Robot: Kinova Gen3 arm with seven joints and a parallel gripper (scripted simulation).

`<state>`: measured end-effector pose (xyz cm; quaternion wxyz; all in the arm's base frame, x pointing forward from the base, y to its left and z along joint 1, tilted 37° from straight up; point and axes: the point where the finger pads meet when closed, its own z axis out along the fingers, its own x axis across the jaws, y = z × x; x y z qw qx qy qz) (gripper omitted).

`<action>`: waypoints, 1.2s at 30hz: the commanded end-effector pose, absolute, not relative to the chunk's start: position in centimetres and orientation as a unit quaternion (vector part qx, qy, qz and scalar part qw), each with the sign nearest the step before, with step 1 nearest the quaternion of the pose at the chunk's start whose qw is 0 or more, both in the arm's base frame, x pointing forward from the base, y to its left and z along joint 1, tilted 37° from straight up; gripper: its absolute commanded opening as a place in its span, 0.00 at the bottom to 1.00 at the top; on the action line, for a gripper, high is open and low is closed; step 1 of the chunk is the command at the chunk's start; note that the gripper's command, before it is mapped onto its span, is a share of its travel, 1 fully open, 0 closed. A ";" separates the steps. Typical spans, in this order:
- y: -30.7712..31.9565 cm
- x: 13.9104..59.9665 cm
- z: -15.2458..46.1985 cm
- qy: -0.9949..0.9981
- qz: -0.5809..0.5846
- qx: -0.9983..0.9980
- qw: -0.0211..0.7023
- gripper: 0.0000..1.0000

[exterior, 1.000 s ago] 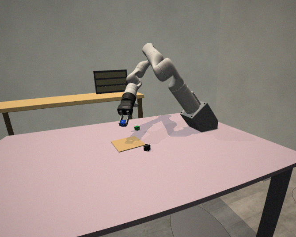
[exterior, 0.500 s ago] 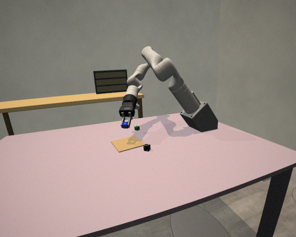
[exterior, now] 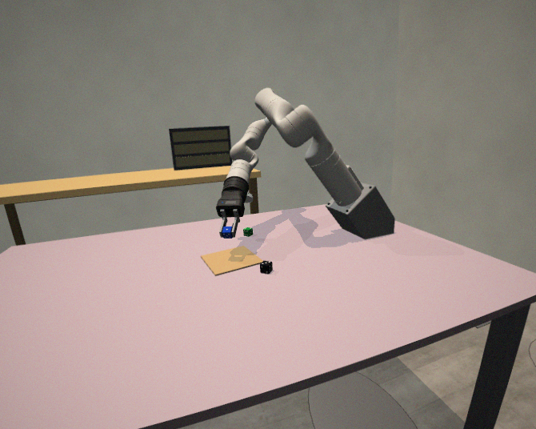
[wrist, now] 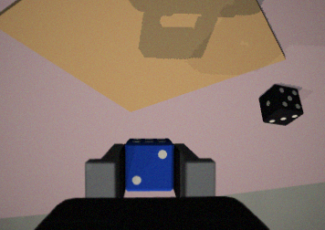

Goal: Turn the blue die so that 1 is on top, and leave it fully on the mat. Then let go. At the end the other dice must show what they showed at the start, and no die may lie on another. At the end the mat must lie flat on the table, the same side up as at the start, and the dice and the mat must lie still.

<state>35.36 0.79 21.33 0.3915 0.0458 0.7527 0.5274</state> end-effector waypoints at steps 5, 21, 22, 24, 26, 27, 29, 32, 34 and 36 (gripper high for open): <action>1.0 36.5 20.0 0.751 0.531 0.044 0.390 0.49; 0.8 38.6 17.2 0.751 0.531 0.044 0.390 0.49; 0.8 38.6 17.2 0.751 0.531 0.044 0.390 0.49; 0.8 38.6 17.2 0.751 0.531 0.044 0.390 0.49; 0.8 38.6 17.2 0.751 0.531 0.044 0.390 0.49; 0.8 38.6 17.2 0.751 0.531 0.044 0.390 0.49; 0.8 38.6 17.2 0.751 0.531 0.044 0.390 0.49; 0.8 38.6 17.2 0.751 0.531 0.044 0.390 0.49; 0.8 38.6 17.2 0.751 0.531 0.044 0.390 0.49; 0.8 38.6 17.2 0.751 0.531 0.044 0.390 0.49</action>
